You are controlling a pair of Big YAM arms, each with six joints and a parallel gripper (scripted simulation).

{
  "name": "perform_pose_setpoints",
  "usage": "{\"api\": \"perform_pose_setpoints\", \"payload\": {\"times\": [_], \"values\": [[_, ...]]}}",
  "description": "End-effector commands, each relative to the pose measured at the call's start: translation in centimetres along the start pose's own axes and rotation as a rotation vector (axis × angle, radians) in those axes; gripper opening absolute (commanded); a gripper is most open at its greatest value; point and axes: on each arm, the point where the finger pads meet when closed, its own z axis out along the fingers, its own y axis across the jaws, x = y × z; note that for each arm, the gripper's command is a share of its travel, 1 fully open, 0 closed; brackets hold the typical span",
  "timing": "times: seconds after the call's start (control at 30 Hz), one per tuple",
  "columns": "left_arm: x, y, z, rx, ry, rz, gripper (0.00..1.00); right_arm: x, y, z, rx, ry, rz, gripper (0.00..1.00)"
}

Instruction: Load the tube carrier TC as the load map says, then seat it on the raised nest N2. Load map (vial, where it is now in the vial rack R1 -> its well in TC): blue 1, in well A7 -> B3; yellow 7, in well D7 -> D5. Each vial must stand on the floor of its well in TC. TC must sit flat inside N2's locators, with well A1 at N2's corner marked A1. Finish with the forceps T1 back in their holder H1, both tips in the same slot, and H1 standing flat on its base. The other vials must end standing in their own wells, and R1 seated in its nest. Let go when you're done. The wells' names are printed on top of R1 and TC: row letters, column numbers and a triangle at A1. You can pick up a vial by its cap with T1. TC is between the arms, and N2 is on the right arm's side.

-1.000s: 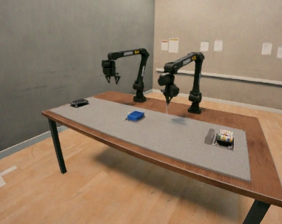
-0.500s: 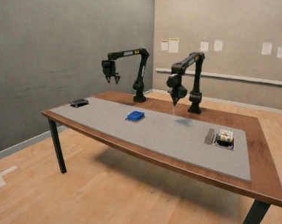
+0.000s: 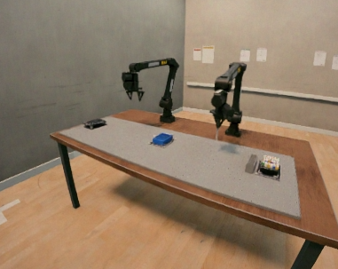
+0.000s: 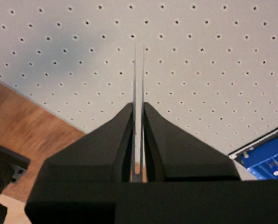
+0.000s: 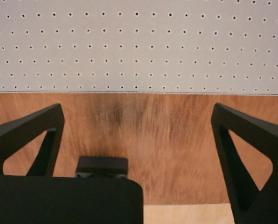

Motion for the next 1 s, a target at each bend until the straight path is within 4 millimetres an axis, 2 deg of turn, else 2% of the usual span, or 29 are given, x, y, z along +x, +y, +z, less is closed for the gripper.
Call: {"api": "perform_pose_setpoints", "payload": {"times": [0.0,0.23,0.4,0.97], "values": [[-1.0,2.0,0.0,-0.012,0.013,0.010,0.07,-0.8,-0.1,-1.2,0.008,-0.032,0.013,1.00],[-2.5,3.4,0.5,-0.022,0.028,0.009,0.07,-0.8,-0.1,-1.2,0.008,-0.032,0.013,1.00],[-5.2,3.7,-1.8,0.015,-0.019,0.012,0.07,-0.8,-0.1,-1.2,0.008,-0.032,0.013,1.00],[-9.4,8.2,-2.6,0.019,-0.028,0.012,0.07,-0.8,-0.1,-1.2,0.008,-0.032,0.013,1.00]]}}
